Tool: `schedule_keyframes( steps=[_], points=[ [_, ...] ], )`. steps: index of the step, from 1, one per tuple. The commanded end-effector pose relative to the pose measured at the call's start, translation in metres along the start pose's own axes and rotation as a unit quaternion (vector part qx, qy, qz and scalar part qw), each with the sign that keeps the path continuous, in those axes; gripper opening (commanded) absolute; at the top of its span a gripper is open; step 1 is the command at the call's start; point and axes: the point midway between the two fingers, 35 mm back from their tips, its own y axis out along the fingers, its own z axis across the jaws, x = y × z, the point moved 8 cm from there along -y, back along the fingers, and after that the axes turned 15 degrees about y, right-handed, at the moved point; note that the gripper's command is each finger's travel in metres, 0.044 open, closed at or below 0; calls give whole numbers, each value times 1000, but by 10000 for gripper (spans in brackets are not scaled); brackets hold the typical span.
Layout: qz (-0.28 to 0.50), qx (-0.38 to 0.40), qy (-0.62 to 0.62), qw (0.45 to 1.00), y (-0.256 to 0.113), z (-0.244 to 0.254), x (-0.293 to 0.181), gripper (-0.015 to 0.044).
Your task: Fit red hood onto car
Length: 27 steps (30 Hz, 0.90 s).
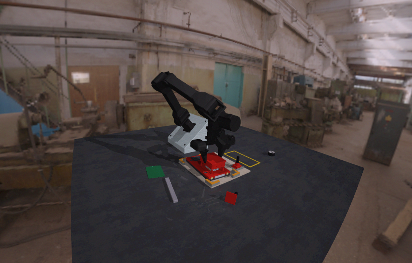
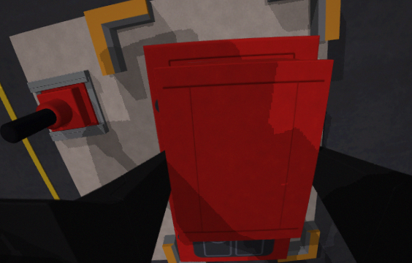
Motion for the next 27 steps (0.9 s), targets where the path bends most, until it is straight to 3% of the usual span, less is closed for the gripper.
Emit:
schedule_keyframes(
  steps=[1, 27],
  points=[
    [0, -2, -2, 1000, 2, 0, 0, 0],
    [-1, -2, -2, 1000, 13, 0, 0, 0]
  ],
)
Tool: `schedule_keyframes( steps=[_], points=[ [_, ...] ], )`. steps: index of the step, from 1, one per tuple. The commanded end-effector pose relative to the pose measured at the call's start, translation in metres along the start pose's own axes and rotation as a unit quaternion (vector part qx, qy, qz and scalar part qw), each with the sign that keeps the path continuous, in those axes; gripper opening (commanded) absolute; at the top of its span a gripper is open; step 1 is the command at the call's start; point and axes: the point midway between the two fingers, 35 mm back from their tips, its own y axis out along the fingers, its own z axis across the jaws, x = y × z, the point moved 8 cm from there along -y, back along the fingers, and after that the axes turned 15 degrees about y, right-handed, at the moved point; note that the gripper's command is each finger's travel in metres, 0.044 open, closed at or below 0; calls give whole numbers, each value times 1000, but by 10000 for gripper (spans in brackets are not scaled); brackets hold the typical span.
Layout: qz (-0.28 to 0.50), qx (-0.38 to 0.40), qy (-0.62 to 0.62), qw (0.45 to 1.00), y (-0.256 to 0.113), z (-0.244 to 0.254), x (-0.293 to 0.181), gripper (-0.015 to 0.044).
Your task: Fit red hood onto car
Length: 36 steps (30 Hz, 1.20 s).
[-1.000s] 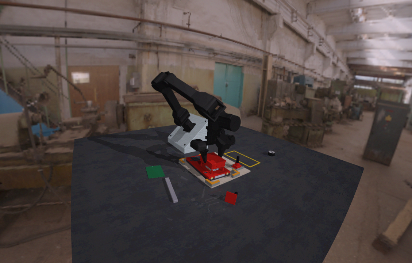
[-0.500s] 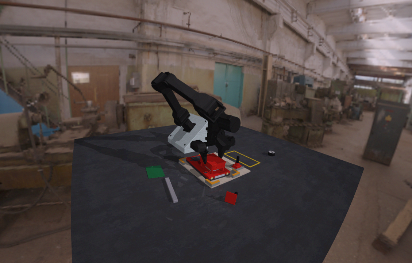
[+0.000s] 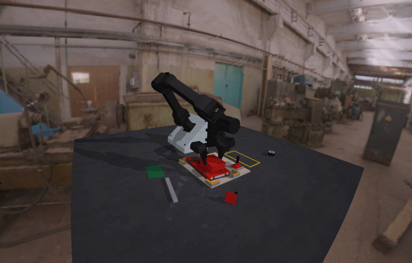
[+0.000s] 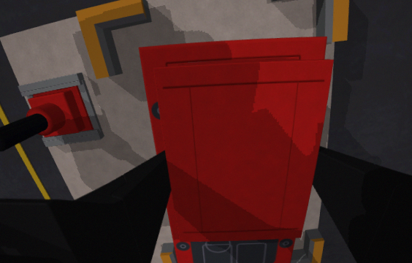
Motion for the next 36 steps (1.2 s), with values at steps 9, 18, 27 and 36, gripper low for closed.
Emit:
schedule_keyframes(
  steps=[9, 18, 27, 36],
  points=[
    [0, -2, -1, 1000, 2, 0, -1, 0],
    [0, -1, -1, 1000, -2, 0, -1, 0],
    [0, -1, -1, 1000, -6, 0, 0, 0],
    [0, -1, -1, 1000, -3, 0, 0, 0]
  ],
)
